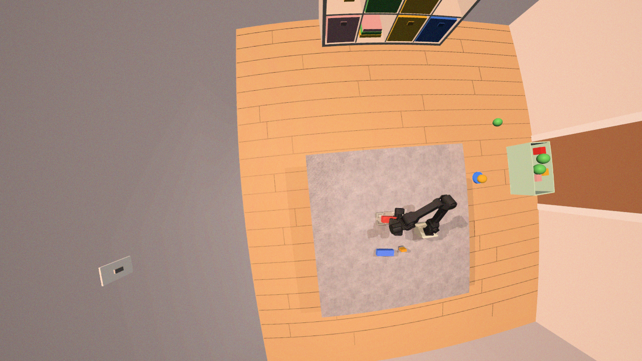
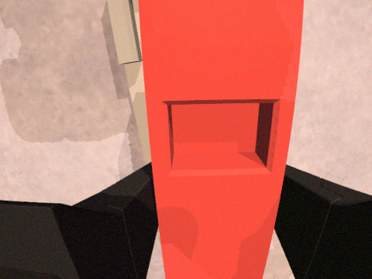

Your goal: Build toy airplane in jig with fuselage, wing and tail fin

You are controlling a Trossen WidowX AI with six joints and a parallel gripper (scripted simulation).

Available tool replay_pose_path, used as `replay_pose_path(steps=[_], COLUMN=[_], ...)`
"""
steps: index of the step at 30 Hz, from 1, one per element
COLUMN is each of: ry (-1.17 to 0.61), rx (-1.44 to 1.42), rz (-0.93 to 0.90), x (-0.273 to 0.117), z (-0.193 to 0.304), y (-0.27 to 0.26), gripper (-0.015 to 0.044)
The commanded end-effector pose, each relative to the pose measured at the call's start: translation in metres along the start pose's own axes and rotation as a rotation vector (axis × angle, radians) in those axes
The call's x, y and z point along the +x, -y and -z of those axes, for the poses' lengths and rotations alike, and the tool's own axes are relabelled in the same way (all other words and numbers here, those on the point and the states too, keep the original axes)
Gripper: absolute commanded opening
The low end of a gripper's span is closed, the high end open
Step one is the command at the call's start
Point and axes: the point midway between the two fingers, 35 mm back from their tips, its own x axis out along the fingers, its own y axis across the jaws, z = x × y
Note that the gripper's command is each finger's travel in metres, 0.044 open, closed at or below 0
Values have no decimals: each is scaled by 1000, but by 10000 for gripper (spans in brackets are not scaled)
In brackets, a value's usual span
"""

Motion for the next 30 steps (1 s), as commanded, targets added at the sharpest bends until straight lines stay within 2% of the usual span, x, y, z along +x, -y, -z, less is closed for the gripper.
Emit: replay_pose_path(steps=[1,21,26,30], ry=[-4,-3,-2,-2], rx=[-8,-8,-1,-1], rz=[6,8,3,3], x=[7,33,31,31], z=[1,2,1,1], y=[0,2,2,2], gripper=[195,195,161,56])
